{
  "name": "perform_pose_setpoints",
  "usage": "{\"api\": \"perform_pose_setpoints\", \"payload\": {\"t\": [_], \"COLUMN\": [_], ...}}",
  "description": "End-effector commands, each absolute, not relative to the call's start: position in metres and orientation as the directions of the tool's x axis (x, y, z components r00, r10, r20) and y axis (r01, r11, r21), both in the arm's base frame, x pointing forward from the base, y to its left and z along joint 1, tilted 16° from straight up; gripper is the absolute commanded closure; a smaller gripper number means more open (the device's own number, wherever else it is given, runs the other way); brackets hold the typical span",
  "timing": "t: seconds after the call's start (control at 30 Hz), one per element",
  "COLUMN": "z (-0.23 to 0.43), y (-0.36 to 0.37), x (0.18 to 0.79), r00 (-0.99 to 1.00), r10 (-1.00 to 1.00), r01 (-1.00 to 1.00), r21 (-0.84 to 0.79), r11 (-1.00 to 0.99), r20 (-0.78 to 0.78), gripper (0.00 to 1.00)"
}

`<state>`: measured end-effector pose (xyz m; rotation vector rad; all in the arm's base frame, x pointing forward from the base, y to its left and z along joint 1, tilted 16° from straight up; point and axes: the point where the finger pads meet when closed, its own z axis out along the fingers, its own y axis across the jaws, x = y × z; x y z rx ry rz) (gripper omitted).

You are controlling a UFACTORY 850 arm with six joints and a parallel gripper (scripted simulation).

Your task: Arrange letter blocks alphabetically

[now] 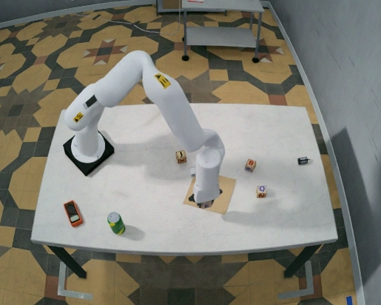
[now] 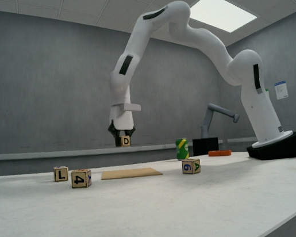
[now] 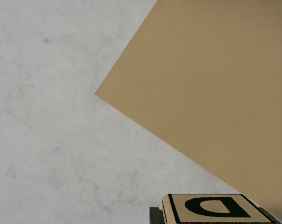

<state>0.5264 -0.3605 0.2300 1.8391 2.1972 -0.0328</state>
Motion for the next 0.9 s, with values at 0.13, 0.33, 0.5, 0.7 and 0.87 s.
{"api": "perform_pose_setpoints", "payload": {"t": [0.13,0.33,0.5,0.7,0.87], "z": [0.232,0.232,0.232,0.233,0.233], "y": [-0.367,-0.371,-0.373,-0.378,-0.381], "x": [0.523,0.521,0.519,0.516,0.514], "r00": [0.073,0.214,0.283,0.448,0.551], "r10": [0.977,0.962,0.947,0.888,0.831], "r01": [0.979,0.959,0.94,0.874,0.813], "r21": [0.199,0.226,0.238,0.261,0.273], "r11": [-0.032,-0.174,-0.243,-0.41,-0.515], "r20": [-0.198,-0.167,-0.151,-0.105,-0.073], "gripper": [0.56,0.56,0.56,0.56,0.56]}}
